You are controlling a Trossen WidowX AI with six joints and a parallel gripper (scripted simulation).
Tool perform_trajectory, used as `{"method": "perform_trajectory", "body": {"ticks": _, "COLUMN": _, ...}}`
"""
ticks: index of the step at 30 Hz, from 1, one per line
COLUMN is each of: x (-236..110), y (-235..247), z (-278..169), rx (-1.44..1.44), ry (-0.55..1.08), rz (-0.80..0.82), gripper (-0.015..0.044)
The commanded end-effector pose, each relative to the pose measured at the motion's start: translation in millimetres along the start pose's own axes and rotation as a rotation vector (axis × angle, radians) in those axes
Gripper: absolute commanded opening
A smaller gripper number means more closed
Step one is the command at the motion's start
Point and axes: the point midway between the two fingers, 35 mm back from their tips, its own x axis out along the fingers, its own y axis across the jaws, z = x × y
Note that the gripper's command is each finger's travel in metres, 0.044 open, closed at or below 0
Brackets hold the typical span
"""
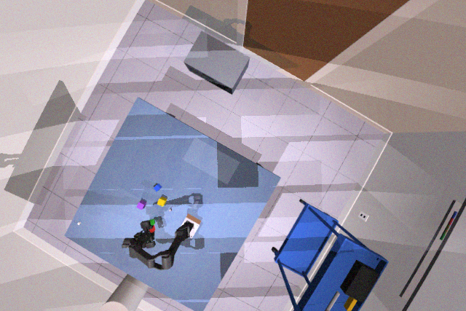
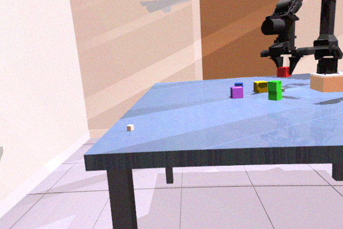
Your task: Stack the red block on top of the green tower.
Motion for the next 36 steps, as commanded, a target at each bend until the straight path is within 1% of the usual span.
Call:
{"method": "perform_trajectory", "body": {"ticks": 1, "x": -23, "y": 0, "z": 0, "rx": -0.003, "ry": -0.006, "rz": 0.0, "gripper": 0.0}}
{"method": "perform_trajectory", "body": {"ticks": 4, "x": -31, "y": 0, "z": 0, "rx": -0.003, "ry": -0.006, "rz": 0.0, "gripper": 0.0}}
{"method": "perform_trajectory", "body": {"ticks": 13, "x": -32, "y": 0, "z": 1, "rx": -0.003, "ry": -0.006, "rz": 0.0, "gripper": 0.0}}
{"method": "perform_trajectory", "body": {"ticks": 26, "x": -33, "y": -16, "z": 50, "rx": -0.003, "ry": -0.011, "rz": -0.001, "gripper": 0.0}}
{"method": "perform_trajectory", "body": {"ticks": 30, "x": -31, "y": -16, "z": 49, "rx": -0.003, "ry": -0.011, "rz": -0.001, "gripper": 0.0}}
{"method": "perform_trajectory", "body": {"ticks": 36, "x": -18, "y": -16, "z": 40, "rx": -0.003, "ry": -0.01, "rz": -0.001, "gripper": 0.0}}
